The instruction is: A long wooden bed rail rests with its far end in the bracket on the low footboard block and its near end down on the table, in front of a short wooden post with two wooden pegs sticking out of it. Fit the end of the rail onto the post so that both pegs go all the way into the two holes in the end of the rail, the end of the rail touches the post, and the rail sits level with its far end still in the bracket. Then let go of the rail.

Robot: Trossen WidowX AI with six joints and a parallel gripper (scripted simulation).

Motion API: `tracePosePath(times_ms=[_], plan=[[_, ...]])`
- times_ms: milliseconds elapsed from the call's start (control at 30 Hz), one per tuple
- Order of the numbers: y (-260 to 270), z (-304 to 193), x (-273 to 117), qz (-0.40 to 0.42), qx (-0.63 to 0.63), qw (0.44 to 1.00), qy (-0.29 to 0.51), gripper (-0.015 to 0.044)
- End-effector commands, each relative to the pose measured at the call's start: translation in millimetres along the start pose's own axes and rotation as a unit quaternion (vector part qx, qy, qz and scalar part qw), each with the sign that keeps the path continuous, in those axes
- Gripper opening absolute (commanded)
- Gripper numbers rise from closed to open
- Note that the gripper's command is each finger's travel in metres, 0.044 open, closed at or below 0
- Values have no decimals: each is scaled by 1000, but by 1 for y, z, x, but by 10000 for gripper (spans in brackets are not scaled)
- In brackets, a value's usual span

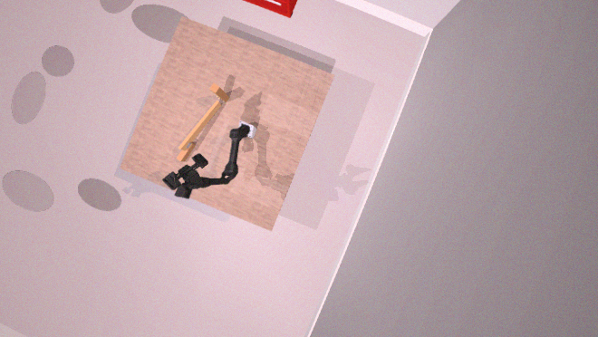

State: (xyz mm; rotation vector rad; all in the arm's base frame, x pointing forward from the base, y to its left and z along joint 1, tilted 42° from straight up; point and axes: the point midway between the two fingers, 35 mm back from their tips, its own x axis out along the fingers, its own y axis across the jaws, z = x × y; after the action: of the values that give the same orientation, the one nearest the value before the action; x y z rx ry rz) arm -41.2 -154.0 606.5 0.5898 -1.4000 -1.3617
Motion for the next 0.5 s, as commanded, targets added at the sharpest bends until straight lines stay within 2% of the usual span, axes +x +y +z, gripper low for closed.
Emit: tracePosePath(times_ms=[0,233,467], plan=[[-23,-61,22,-19,-134,987,90,440],[-74,-172,33,-6,-361,894,265,440],[-135,-274,9,64,-534,725,430,440]])
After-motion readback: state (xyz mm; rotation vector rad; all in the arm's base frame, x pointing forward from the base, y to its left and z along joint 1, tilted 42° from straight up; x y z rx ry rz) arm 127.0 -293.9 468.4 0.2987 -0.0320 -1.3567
